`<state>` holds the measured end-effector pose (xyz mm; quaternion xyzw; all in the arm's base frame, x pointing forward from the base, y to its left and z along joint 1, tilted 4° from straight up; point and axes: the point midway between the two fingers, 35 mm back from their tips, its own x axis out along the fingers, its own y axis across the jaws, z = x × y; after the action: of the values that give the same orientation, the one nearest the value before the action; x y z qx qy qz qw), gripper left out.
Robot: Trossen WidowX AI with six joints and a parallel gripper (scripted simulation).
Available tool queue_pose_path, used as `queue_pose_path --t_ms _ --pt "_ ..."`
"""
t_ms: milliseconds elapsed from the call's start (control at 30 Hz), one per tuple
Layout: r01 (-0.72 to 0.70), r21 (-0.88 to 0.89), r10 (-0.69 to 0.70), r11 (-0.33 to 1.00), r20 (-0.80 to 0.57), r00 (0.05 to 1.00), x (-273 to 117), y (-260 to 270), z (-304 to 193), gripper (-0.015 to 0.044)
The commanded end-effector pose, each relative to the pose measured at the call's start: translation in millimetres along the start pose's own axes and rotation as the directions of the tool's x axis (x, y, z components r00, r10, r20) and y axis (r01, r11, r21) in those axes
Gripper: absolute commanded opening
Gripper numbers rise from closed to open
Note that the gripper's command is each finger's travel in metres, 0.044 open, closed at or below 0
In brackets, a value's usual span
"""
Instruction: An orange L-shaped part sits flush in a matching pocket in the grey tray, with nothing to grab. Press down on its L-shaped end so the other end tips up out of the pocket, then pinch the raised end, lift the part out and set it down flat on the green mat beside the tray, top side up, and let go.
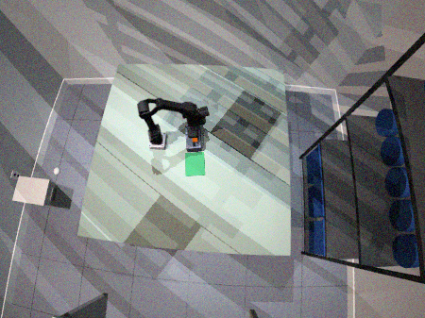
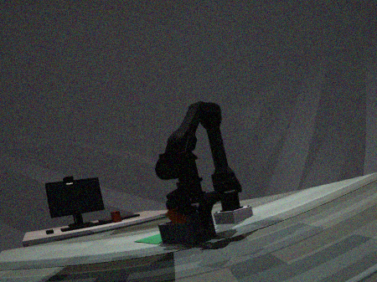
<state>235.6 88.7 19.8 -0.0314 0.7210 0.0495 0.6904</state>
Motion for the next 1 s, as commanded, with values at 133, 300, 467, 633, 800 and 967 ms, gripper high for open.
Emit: queue_pose_path --t_ms 133,300,467,633,800,967 --pt "0.007 0.005 -0.007 1.000 -0.006 1.000 2 -1 -1 0.0180" --pt "0.000 0.000 0.000 1.000 0.000 1.000 0 0 0 0.0180" --pt "0.001 0.001 -0.001 1.000 -0.001 1.000 -2 2 0 0.0180" --pt "0.006 0.005 -0.006 1.000 -0.006 1.000 -11 10 -1 0.0180" --pt "0.006 0.005 -0.006 1.000 -0.006 1.000 -19 10 1 0.0180" --pt "0.007 0.005 -0.007 1.000 -0.006 1.000 -69 5 4 0.0180"
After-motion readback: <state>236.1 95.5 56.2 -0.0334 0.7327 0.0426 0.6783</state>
